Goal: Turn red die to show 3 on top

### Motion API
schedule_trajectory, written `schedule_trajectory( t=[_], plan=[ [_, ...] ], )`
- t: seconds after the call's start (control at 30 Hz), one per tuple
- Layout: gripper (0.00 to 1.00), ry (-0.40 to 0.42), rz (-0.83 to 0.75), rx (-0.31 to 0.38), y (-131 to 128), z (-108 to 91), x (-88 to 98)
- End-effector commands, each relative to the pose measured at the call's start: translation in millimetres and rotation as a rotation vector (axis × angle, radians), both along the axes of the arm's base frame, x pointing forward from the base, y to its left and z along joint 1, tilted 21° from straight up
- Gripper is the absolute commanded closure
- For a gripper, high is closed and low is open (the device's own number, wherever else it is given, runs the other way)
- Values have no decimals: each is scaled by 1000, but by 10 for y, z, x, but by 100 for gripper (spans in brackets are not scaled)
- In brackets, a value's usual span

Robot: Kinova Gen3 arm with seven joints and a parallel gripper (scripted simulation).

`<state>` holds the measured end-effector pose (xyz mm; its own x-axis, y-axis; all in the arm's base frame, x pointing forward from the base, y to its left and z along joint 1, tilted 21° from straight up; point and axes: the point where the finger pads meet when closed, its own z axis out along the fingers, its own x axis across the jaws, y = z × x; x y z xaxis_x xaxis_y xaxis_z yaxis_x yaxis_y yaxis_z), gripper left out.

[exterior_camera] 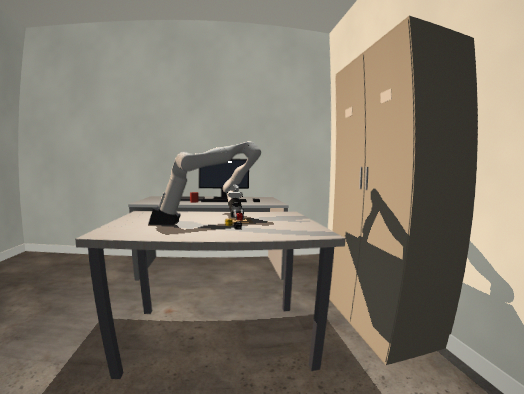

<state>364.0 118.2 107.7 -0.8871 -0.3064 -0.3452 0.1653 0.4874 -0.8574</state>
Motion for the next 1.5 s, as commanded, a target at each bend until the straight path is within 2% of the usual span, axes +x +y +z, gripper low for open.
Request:
schedule_trajectory(
  t=[0.0, 0.6, 0.63, 0.7, 0.73, 0.8, 0.83, 0.9, 0.93, 1.07, 1.1, 1.47],
  plan=[
    [43, -1, 0, 1, 3, 7, 1],
    [43, -1, 0, 1, 3, 7, 1],
    [37, -1, 0, 1, 3, 7, 1],
    [37, -1, 0, 1, 3, 7, 1],
    [31, -1, 0, 1, 3, 7, 1],
    [31, -1, 0, 1, 3, 7, 1],
    [25, -1, 0, 1, 3, 7, 1],
    [25, -1, 0, 1, 3, 7, 1],
    [19, -1, 0, 1, 3, 7, 1],
    [19, -1, 0, 1, 3, 7, 1],
    [13, -1, 0, 1, 3, 7, 1],
    [13, -1, 0, 1, 3, 7, 1]
  ],
)
